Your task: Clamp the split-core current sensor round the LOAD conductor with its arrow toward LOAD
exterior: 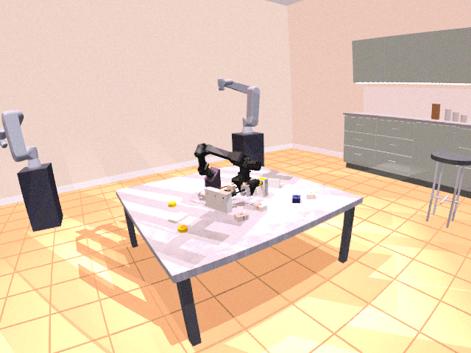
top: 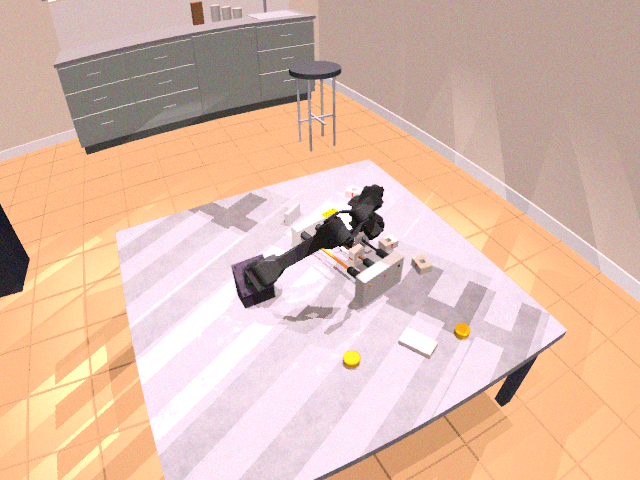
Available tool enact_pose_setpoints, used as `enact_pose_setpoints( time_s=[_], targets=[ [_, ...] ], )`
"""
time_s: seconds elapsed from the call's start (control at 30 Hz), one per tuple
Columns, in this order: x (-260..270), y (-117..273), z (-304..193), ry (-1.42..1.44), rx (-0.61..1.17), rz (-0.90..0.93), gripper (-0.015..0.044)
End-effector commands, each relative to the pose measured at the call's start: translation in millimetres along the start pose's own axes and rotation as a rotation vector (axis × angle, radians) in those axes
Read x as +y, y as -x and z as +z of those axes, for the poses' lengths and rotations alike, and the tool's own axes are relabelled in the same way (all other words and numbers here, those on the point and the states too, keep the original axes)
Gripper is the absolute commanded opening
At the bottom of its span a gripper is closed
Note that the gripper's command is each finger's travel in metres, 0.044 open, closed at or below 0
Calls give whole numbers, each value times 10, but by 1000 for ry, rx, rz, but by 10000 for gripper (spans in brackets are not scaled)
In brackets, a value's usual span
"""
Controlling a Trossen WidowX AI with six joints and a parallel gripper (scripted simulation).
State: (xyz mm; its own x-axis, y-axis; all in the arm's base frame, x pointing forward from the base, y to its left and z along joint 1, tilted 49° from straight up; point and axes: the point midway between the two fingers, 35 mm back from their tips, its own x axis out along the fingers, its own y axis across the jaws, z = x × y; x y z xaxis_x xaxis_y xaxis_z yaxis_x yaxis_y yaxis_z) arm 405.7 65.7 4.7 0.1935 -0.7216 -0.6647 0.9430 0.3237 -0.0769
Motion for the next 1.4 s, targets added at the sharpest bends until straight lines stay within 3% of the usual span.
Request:
enact_pose_setpoints(
  time_s=[0.0, 0.57, 0.93, 1.37],
  targets=[
    [2, 11, -5, 0, 0, 2, 400],
    [2, 11, -5, 0, 0, 2, 287],
    [2, 11, -5, 0, 0, 2, 0],
    [2, 11, -5, 0, 0, 2, 0]
  ],
)
